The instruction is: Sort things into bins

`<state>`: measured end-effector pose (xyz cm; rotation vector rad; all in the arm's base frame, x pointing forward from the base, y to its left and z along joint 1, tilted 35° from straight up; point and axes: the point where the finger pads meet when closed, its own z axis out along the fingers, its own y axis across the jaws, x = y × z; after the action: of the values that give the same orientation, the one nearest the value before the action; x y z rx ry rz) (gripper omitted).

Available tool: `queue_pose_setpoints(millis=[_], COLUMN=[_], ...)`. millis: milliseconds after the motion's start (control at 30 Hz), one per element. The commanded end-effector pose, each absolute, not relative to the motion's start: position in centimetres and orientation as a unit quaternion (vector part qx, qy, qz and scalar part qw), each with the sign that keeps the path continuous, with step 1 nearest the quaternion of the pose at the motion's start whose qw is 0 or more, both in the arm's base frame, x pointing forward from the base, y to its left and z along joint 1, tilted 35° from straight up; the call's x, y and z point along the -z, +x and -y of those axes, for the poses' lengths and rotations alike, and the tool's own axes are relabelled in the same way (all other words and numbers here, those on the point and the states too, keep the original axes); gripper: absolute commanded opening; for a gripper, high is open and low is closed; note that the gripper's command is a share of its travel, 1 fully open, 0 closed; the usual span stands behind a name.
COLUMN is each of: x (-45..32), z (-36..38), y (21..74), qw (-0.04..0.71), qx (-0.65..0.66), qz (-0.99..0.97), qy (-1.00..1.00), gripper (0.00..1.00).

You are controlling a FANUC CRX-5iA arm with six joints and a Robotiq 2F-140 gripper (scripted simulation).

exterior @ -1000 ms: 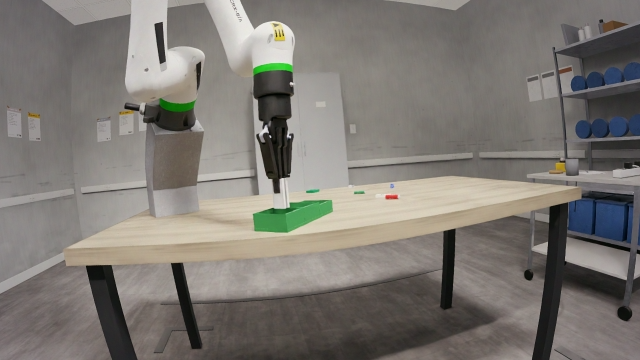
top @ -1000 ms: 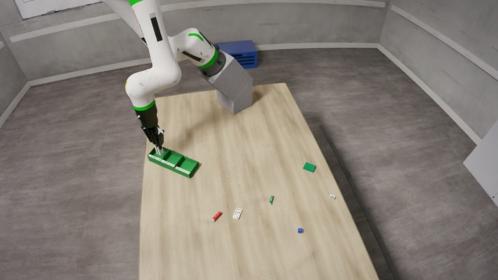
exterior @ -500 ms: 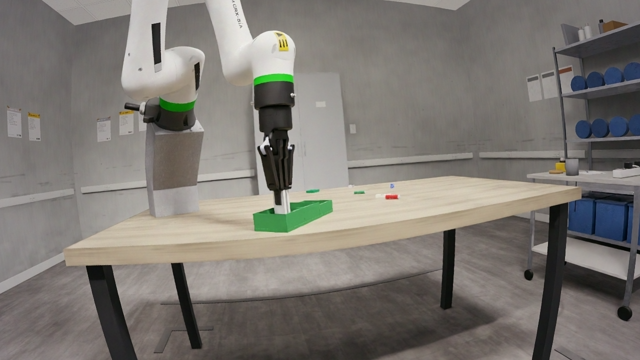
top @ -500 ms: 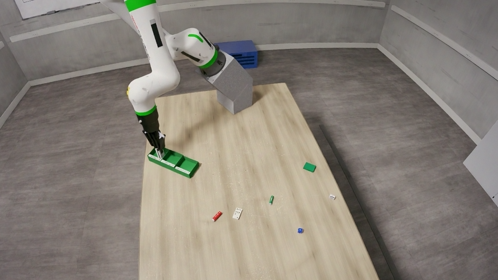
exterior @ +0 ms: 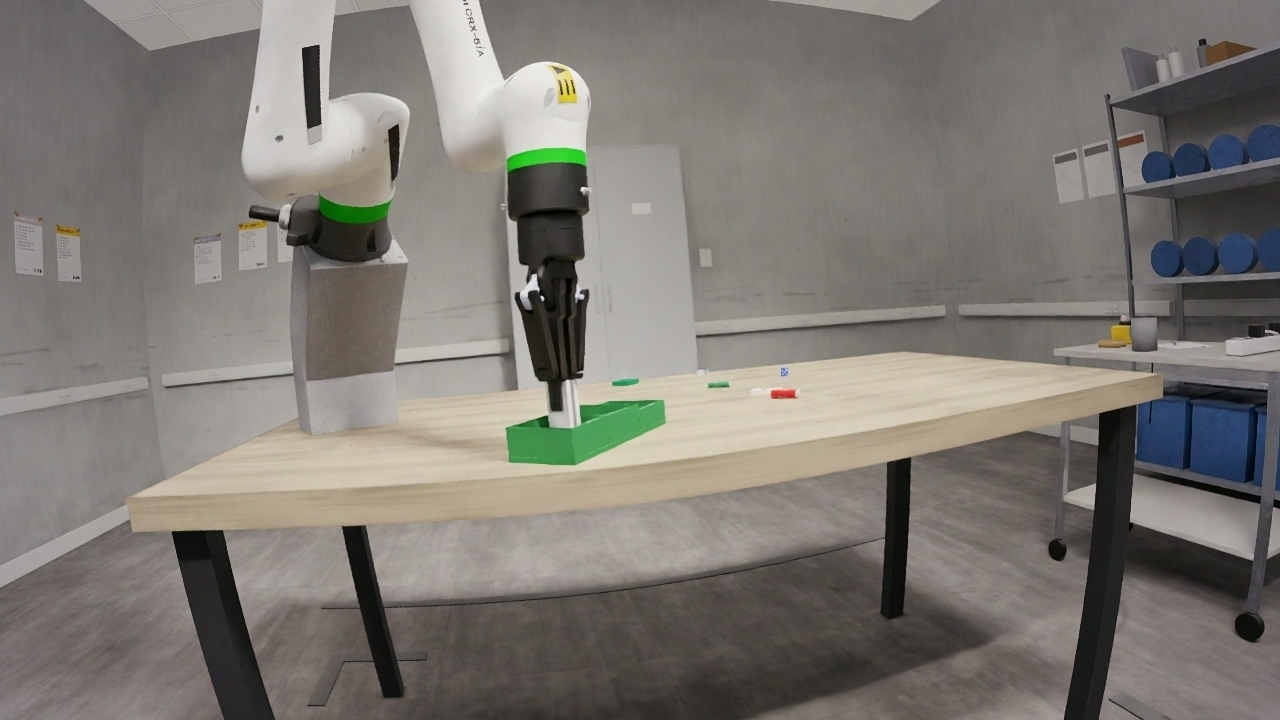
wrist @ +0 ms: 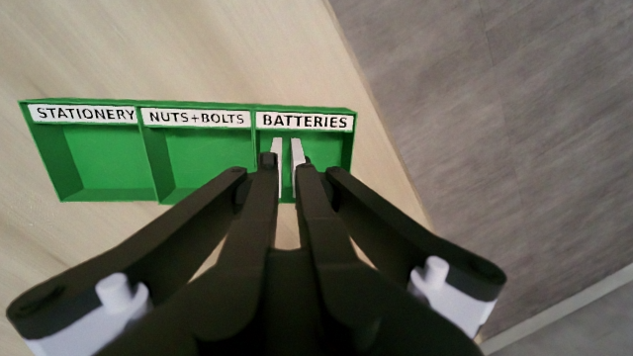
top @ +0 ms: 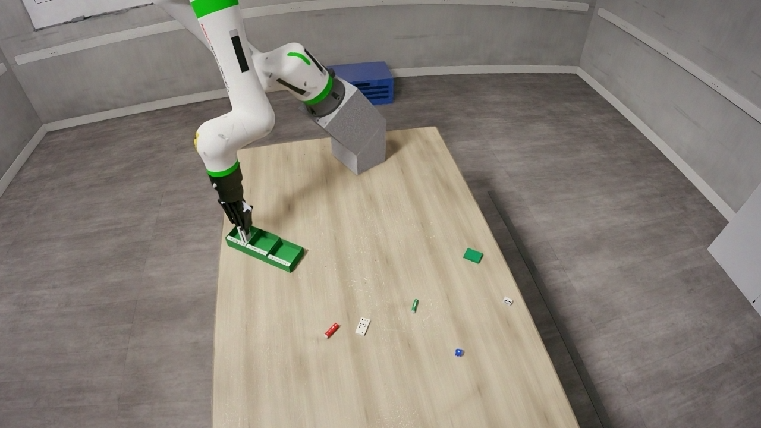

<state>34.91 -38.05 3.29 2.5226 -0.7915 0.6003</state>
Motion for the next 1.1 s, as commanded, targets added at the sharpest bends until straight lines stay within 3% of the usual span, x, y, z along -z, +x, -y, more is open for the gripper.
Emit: queue_pose_setpoints(millis=[0, 1067], x=[-3.30, -3.85], z=[38.05, 37.71], y=[34.92, 34.74], qw=[0.214, 0.214], qx=[-0.216, -0.216], qz=[0.285, 0.285], qy=[0.909, 0.909], gripper=[0.15, 0.15])
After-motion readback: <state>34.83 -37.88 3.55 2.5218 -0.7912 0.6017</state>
